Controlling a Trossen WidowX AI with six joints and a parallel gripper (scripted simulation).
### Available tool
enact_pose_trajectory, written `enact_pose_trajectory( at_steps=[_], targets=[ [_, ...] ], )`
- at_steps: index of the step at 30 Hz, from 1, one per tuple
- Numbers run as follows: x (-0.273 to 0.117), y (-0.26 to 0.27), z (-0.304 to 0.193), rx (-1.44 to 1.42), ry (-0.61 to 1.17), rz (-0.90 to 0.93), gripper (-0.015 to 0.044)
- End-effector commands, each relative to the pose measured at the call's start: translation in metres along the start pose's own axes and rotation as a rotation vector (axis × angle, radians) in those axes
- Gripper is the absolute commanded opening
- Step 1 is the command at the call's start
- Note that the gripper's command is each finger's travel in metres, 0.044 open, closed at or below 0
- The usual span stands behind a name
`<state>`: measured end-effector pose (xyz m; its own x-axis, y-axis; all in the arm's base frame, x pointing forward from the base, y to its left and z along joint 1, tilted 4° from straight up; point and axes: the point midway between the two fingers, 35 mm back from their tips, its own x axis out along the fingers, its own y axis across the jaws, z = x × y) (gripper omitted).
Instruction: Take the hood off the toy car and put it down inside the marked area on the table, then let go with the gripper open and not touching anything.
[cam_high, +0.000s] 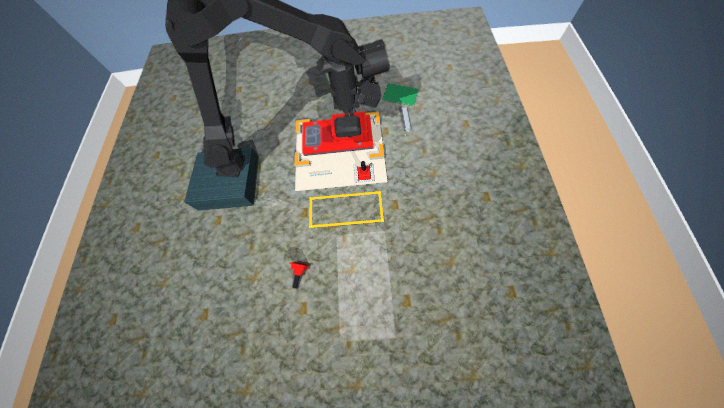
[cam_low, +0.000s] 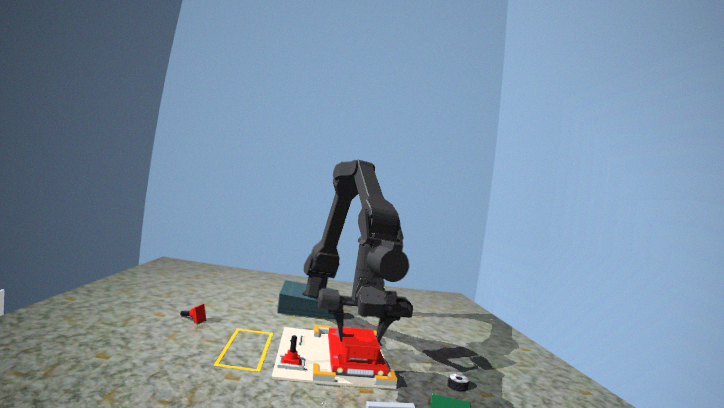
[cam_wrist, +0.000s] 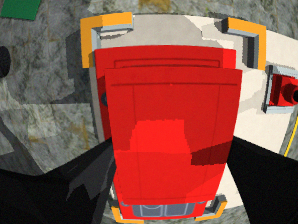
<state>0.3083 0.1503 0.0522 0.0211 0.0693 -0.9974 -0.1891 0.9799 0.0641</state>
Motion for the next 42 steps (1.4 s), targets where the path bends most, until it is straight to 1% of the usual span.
enact_pose_trajectory(
  at_steps=[1,18,28,32,33,42],
  targets=[
    [-0.007,0.0,0.001,-0.003,-0.009,0.002,0.0],
    [-0.019,0.0,0.001,-0.003,-0.009,0.002,0.0],
    [-0.059,0.0,0.0,-0.003,-0.009,0.002,0.0],
    [-0.059,0.0,0.0,-0.003,-0.009,0.002,0.0],
    [-0.052,-0.001,0.001,0.001,-0.003,0.0,0.0],
    [-0.053,-0.045,0.007,0.0,-0.004,-0.005,0.0]
  ],
)
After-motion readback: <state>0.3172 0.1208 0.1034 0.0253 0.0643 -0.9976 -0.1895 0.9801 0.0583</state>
